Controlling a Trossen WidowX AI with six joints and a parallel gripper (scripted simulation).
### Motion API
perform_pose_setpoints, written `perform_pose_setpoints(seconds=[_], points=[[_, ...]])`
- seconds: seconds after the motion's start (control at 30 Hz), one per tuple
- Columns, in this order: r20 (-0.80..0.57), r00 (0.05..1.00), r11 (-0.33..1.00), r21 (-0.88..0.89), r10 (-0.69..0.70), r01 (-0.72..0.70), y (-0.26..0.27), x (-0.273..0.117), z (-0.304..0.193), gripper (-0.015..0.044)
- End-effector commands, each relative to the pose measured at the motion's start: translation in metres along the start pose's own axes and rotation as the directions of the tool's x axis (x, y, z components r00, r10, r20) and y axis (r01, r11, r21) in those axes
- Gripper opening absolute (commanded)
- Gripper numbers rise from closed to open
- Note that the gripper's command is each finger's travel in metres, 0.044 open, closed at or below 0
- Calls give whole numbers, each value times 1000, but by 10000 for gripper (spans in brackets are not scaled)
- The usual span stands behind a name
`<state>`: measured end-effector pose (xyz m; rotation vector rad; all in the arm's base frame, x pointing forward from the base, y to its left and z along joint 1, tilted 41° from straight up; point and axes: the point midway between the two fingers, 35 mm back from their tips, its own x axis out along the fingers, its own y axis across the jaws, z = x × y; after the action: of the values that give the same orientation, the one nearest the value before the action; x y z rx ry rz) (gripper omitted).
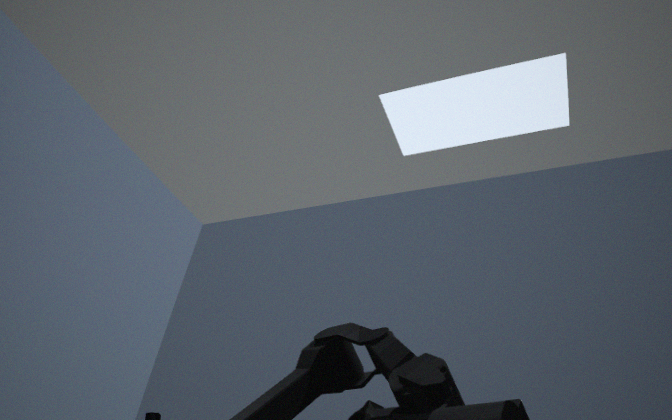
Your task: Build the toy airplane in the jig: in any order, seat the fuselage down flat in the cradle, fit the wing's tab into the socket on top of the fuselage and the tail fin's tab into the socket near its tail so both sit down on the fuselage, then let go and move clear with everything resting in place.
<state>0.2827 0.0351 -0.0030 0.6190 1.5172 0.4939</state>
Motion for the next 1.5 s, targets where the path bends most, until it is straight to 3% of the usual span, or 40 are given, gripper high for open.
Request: perform_pose_setpoints(seconds=[0.0,0.43,1.47], points=[[8,1000,1000,-11,-5,5,1,-14,1,0],[5,1000,1000,-13,2,-2,4,-50,-6,0],[10,1000,998,-63,-8,9,-79,-18,9,0]])
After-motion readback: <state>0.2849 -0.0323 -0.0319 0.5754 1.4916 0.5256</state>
